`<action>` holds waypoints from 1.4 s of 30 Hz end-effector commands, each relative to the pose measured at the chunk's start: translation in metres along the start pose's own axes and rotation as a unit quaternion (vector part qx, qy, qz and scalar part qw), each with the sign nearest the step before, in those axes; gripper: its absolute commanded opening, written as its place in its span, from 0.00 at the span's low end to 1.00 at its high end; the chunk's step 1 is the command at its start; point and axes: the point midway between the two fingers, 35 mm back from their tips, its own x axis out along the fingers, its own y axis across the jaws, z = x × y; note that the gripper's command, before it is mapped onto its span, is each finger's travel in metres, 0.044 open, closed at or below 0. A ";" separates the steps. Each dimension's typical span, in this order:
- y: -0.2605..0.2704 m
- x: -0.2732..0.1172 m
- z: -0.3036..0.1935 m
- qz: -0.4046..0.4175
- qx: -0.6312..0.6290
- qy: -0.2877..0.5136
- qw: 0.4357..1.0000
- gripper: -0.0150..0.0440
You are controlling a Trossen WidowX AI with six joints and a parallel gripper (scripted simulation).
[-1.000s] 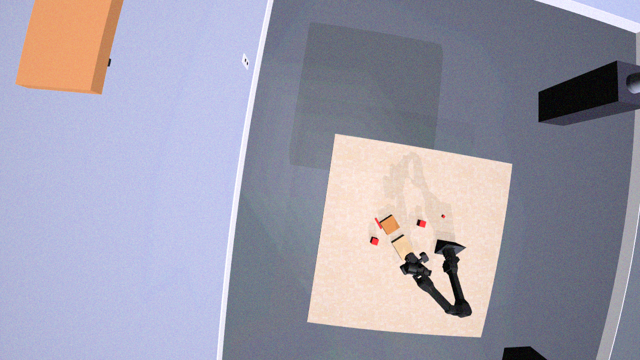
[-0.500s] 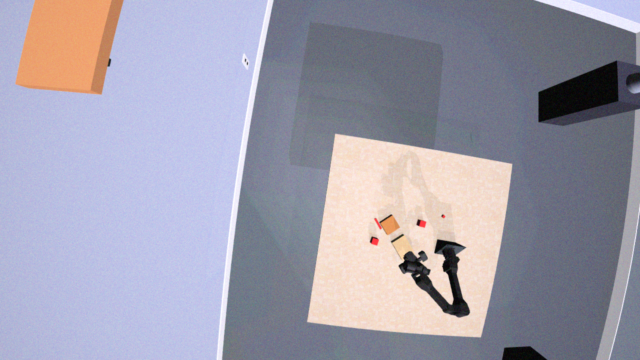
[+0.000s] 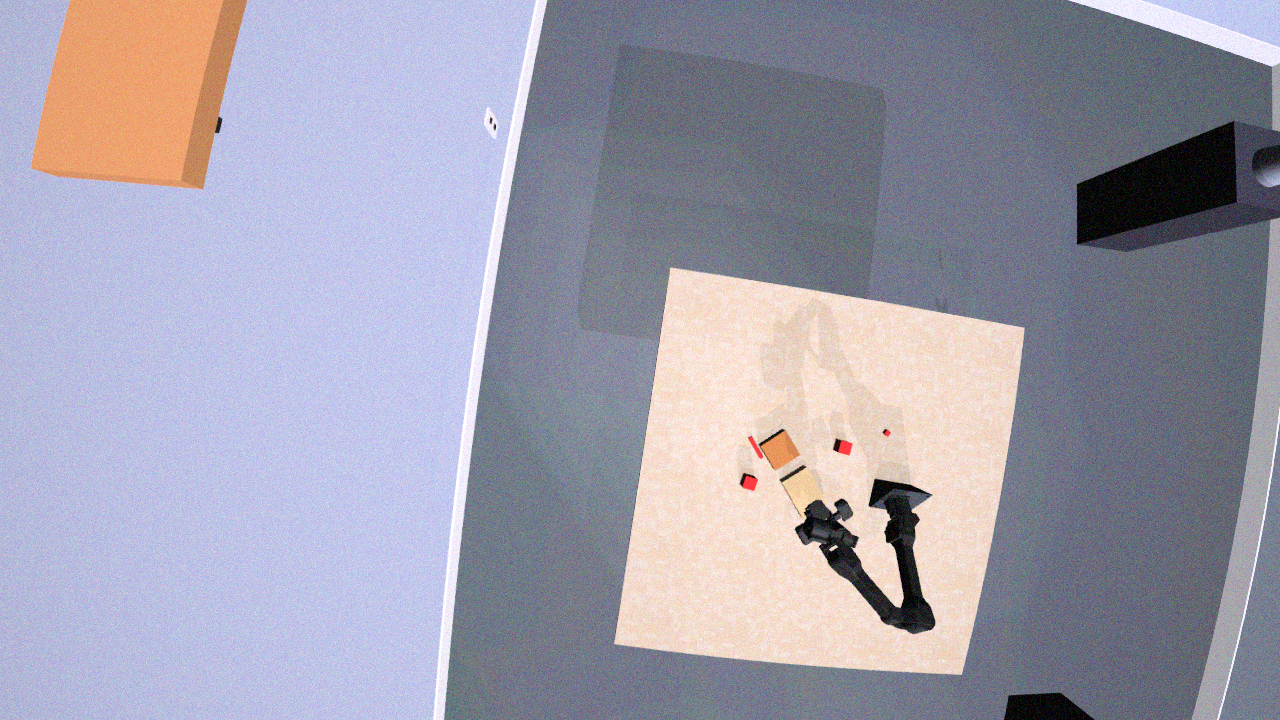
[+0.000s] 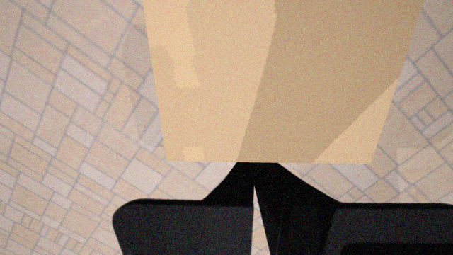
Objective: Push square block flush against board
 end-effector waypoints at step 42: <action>0.002 -0.001 0.044 -0.001 -0.004 -0.005 1.000 0.25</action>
